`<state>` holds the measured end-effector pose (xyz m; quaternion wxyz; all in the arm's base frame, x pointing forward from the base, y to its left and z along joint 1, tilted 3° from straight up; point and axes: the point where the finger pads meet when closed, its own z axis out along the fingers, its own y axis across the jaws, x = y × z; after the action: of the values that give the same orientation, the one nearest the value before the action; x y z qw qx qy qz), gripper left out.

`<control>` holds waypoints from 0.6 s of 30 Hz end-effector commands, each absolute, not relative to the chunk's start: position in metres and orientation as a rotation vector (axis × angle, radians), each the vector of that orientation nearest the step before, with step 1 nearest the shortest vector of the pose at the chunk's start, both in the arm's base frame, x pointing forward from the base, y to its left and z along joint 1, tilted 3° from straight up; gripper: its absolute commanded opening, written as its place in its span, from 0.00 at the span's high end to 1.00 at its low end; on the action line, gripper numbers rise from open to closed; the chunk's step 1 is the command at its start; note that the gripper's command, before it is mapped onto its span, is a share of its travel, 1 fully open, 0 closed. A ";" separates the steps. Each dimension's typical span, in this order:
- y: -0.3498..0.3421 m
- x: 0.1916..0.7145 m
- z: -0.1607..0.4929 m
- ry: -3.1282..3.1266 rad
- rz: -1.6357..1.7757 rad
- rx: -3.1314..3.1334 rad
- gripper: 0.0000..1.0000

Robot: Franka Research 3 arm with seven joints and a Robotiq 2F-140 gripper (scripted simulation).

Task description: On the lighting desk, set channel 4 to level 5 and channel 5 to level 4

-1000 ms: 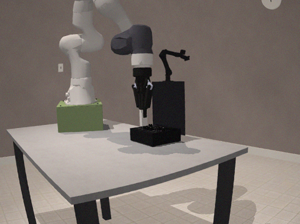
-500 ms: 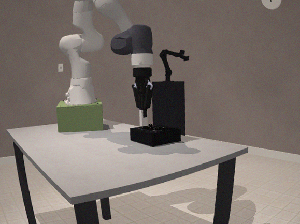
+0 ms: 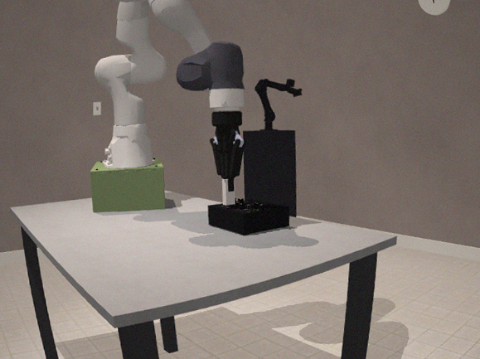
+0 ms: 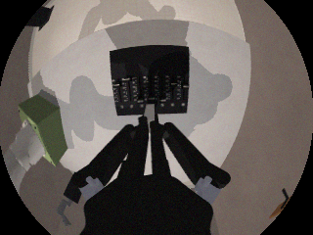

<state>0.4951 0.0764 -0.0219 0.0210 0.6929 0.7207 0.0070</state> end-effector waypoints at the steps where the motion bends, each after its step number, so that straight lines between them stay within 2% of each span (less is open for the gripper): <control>1: 0.077 0.497 -0.024 2.222 0.029 2.156 1.00; 18: 0.077 0.498 -0.026 2.222 0.029 2.156 1.00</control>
<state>0.4953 0.0766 -0.0266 0.0214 0.6932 0.7204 0.0074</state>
